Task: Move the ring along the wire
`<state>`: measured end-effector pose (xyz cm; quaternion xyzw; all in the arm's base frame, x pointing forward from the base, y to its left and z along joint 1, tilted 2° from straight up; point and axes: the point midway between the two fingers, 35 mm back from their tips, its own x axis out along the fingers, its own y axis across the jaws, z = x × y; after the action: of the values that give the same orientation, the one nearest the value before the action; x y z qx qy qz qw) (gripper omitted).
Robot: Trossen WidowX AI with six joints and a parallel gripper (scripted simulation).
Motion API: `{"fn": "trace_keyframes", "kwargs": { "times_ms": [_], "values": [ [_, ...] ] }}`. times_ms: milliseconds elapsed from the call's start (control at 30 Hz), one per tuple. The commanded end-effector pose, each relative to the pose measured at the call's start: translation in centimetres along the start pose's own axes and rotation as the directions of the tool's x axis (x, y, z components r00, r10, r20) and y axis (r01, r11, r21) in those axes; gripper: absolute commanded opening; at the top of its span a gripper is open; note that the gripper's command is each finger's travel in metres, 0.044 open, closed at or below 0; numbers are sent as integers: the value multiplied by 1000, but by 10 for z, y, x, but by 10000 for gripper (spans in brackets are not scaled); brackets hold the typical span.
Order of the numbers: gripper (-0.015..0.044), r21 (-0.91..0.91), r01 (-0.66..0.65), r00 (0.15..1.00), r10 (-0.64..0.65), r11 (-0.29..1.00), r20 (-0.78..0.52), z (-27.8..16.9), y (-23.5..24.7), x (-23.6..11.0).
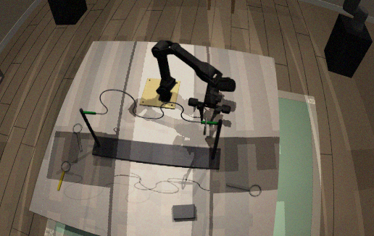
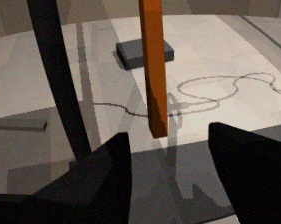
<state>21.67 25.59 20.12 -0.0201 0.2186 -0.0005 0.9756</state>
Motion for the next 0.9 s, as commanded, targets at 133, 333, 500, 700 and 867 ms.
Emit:
{"fn": "trace_keyframes", "kwargs": {
  "times_ms": [133, 333, 500, 700, 867],
  "values": [
    [160, 7, -1, 1000, 1, 1000, 4, 2, 0, -2],
    [160, 7, -1, 1000, 1, 1000, 4, 2, 0, -2],
    [160, 7, -1, 1000, 1, 1000, 4, 2, 0, -2],
    [265, 4, -1, 1000, 1, 1000, -4, 0, 1, -32],
    [396, 2, -3, 1000, 3, 1000, 3, 2, -1, -51]
  ]
}}
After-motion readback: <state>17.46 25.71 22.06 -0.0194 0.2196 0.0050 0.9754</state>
